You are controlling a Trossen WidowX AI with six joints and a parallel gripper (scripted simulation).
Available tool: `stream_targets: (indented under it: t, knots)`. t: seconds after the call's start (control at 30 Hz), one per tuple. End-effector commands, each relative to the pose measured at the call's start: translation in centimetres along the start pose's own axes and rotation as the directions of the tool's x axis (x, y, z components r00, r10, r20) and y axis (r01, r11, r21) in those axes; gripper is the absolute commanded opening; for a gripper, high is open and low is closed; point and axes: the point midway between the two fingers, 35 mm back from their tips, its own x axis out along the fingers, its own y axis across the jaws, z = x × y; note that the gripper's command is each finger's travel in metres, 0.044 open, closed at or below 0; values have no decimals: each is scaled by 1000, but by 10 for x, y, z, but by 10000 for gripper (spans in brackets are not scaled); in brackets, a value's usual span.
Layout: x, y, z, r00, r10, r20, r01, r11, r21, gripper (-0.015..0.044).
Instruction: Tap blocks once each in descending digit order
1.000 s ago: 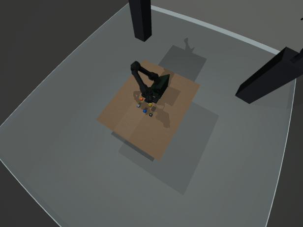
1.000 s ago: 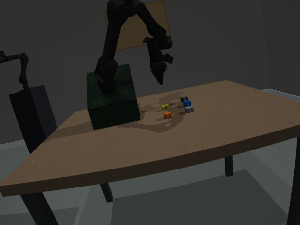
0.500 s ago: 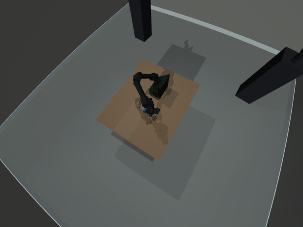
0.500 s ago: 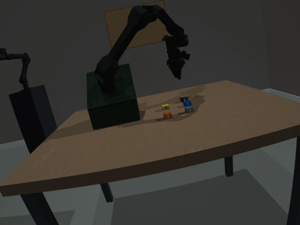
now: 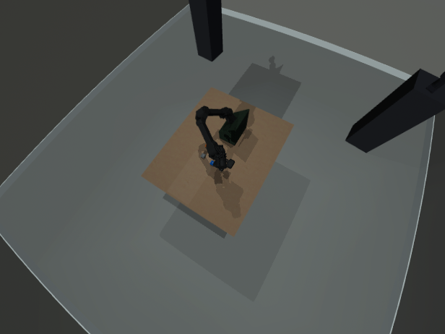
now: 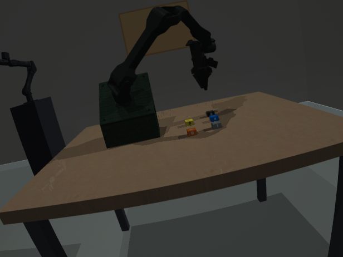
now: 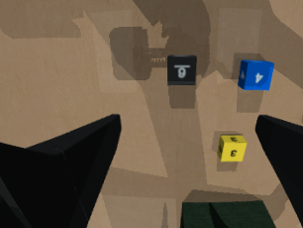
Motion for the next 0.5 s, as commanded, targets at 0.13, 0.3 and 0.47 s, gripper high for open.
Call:
stream_targets:
  t: [0.13, 0.3, 0.47]
  knots:
    - [-1, -60, 3, 1000, 2, -1, -2, 1000, 0, 400]
    - [0, -102, -1, 1000, -4, -2, 4, 1000, 0, 400]
    - [0, -102, -1, 1000, -4, -2, 4, 1000, 0, 400]
